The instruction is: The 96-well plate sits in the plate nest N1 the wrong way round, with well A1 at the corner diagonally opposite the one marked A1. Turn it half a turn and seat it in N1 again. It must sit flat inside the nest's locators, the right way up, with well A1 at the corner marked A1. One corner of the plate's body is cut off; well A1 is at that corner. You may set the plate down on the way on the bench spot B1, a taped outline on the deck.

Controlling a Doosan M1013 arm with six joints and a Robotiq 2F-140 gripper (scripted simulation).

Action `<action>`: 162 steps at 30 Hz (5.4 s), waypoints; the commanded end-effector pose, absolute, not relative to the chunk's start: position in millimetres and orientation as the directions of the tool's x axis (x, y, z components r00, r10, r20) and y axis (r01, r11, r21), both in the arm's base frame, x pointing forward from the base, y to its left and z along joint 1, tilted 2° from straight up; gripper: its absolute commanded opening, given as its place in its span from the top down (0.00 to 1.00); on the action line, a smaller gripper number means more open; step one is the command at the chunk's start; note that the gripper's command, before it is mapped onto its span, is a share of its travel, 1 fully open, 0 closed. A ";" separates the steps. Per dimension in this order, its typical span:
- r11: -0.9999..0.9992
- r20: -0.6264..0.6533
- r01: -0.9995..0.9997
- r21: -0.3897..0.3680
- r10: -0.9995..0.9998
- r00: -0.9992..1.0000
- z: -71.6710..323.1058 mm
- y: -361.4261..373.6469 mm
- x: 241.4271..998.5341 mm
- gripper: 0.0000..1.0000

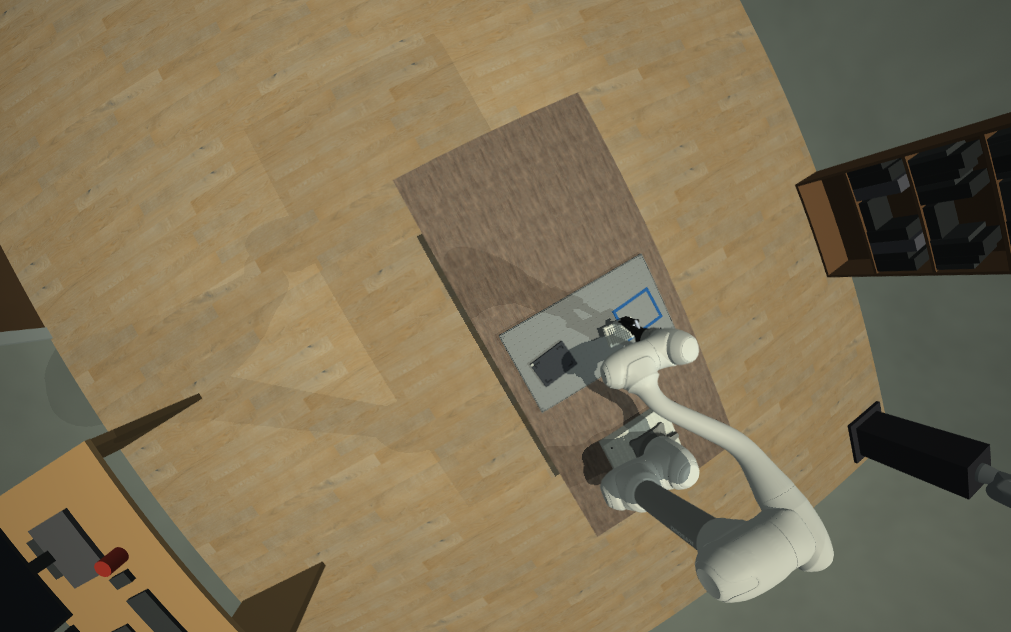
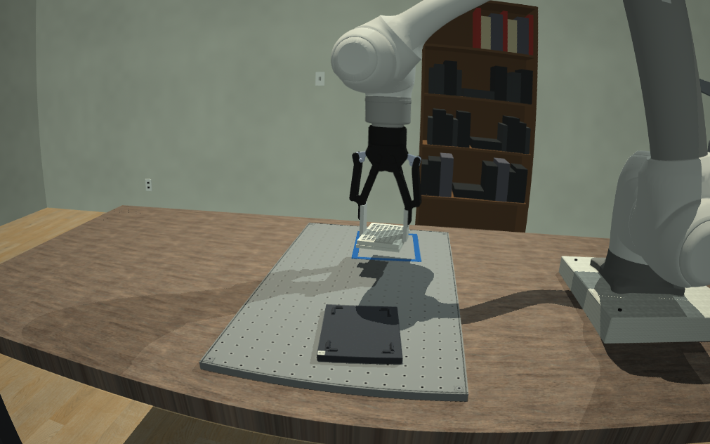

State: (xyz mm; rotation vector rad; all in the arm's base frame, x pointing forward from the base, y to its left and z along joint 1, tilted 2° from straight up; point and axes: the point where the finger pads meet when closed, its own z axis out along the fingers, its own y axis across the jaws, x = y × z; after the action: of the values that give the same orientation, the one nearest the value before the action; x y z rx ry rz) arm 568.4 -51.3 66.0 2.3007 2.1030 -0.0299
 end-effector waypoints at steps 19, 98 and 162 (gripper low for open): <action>-0.081 -0.031 0.997 0.013 0.996 0.081 68.0 -119.2 572.9 1.00; -0.312 -0.027 0.950 0.019 0.950 0.312 68.3 -186.9 574.8 1.00; -0.312 -0.027 0.950 0.019 0.950 0.312 66.3 -186.9 574.8 1.00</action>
State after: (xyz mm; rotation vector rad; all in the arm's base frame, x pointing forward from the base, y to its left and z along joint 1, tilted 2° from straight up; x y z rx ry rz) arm 574.0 -187.4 69.7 2.5077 1.8320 -0.0122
